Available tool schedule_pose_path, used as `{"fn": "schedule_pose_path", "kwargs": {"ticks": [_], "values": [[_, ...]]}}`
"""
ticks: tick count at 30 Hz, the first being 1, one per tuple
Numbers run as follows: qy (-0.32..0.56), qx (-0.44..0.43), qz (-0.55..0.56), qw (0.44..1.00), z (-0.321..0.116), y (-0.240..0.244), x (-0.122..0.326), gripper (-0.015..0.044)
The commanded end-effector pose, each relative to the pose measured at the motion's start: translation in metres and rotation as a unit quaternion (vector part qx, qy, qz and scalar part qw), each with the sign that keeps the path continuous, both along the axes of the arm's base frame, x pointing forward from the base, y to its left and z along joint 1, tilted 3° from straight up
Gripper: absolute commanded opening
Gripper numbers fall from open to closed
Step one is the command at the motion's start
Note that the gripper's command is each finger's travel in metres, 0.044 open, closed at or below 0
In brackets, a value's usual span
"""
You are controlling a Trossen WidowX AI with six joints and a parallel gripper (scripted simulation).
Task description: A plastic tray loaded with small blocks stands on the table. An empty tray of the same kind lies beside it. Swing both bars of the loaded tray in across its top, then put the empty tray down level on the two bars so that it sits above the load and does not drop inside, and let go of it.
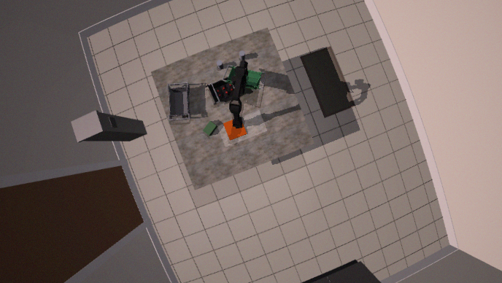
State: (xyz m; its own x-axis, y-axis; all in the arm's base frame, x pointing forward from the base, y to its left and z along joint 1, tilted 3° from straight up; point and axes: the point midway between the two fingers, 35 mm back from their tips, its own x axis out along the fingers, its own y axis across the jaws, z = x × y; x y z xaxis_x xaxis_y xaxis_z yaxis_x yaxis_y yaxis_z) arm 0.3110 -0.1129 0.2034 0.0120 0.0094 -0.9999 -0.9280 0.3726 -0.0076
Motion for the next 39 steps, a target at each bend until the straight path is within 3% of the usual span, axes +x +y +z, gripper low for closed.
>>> {"fn": "schedule_pose_path", "kwargs": {"ticks": [1,39], "values": [[-0.008,0.001,0.029,1.0,0.005,0.016,0.004,0.0],[-0.011,0.012,0.268,0.963,0.006,0.165,0.01,0.0]]}}
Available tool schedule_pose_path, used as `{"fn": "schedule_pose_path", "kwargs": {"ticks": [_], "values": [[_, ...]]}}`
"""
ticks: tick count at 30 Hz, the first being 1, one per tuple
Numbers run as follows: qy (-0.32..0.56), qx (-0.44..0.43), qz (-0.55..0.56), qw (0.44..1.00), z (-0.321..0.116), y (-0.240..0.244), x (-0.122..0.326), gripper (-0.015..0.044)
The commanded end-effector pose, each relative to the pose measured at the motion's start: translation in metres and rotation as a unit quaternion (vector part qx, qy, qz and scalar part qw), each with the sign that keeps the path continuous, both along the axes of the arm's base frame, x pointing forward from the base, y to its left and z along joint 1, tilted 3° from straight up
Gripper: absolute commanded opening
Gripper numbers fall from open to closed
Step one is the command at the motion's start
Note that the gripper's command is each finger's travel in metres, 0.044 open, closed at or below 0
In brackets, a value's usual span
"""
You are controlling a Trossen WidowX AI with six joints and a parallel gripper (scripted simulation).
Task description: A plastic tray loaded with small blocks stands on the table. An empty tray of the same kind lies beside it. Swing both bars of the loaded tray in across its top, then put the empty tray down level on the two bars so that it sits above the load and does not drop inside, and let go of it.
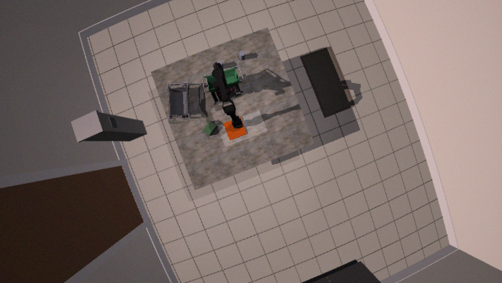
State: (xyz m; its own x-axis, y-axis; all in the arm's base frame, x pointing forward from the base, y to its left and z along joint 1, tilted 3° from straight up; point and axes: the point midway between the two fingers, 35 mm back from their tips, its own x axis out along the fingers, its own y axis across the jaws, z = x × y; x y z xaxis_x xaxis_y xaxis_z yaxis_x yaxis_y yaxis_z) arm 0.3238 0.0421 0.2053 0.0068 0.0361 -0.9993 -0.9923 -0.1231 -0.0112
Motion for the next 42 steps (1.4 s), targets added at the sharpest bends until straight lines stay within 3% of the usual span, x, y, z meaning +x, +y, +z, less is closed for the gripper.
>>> {"fn": "schedule_pose_path", "kwargs": {"ticks": [1,42], "values": [[-0.007,0.004,0.019,1.0,0.004,0.01,-0.003,0.0],[-0.007,0.004,0.019,1.0,0.005,0.02,-0.005,0.0]]}}
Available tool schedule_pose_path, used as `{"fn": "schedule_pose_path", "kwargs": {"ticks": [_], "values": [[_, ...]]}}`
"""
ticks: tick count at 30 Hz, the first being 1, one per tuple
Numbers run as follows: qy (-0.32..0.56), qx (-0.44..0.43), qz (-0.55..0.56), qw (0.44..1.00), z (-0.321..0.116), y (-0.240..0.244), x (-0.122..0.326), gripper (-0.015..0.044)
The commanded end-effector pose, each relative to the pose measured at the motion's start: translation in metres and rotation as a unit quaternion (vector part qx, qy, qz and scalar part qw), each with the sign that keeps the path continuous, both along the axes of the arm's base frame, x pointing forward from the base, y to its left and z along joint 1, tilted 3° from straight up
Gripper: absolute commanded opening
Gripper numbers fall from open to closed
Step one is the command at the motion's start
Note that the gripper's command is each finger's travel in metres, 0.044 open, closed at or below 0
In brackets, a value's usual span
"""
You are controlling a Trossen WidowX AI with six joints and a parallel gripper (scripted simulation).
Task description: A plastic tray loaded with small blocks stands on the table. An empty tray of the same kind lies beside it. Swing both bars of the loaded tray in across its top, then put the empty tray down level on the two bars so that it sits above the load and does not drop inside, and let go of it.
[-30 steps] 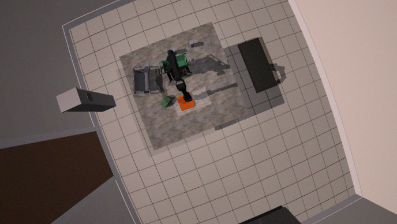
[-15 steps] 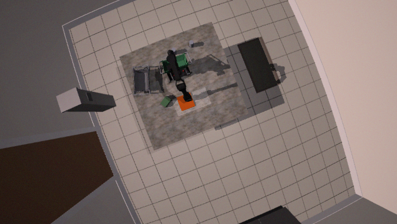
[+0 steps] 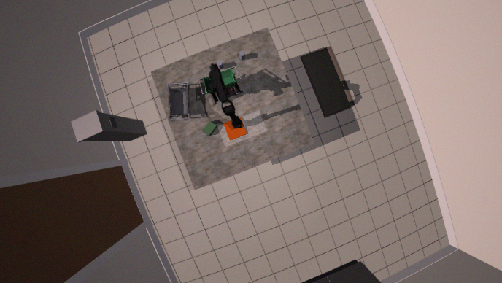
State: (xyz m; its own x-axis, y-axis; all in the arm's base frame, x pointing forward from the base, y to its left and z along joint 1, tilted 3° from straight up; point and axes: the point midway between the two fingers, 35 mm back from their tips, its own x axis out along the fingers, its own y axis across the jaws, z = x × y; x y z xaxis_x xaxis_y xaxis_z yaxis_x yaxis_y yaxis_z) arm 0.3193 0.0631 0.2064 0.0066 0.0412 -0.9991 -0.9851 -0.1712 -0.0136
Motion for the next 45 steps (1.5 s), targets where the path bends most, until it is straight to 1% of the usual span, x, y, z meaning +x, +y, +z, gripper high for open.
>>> {"fn": "schedule_pose_path", "kwargs": {"ticks": [1,9,45], "values": [[-0.006,0.002,-0.005,1.0,0.004,-0.001,-0.001,0.0],[-0.006,0.002,-0.003,1.0,0.001,0.0,-0.001,0.0],[0.005,0.0,0.033,0.999,-0.042,0.0,-0.003,0.0]]}}
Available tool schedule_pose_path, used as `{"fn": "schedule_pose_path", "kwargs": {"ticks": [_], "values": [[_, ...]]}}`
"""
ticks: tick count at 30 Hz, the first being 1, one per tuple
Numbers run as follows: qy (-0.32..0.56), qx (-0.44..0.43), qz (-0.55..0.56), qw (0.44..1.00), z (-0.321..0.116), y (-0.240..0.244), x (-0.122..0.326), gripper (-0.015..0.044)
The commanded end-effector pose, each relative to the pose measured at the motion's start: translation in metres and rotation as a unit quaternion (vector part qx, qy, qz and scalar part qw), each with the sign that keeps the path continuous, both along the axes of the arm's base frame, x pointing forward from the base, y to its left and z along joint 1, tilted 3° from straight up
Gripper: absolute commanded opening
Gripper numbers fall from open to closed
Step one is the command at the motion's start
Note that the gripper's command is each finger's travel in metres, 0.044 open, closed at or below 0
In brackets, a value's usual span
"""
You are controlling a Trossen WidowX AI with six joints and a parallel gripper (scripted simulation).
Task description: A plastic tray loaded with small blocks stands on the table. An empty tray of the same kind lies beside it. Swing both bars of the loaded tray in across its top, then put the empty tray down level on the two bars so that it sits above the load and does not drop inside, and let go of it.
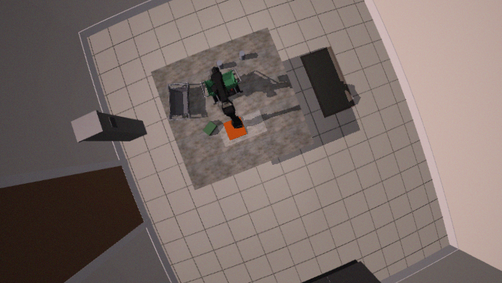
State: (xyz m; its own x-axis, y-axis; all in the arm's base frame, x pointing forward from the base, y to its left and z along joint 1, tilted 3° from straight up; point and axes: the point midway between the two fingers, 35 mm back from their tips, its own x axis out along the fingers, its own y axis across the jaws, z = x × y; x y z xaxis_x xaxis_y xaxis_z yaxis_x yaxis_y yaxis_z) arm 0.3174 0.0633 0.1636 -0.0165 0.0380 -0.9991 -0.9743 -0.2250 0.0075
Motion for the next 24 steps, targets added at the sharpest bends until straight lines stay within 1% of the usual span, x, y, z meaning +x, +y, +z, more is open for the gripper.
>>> {"fn": "schedule_pose_path", "kwargs": {"ticks": [1,24], "values": [[-0.005,0.002,0.007,1.0,0.0,0.0,-0.002,0.0],[-0.003,0.001,0.012,1.0,-0.014,-0.005,-0.011,0.0]]}}
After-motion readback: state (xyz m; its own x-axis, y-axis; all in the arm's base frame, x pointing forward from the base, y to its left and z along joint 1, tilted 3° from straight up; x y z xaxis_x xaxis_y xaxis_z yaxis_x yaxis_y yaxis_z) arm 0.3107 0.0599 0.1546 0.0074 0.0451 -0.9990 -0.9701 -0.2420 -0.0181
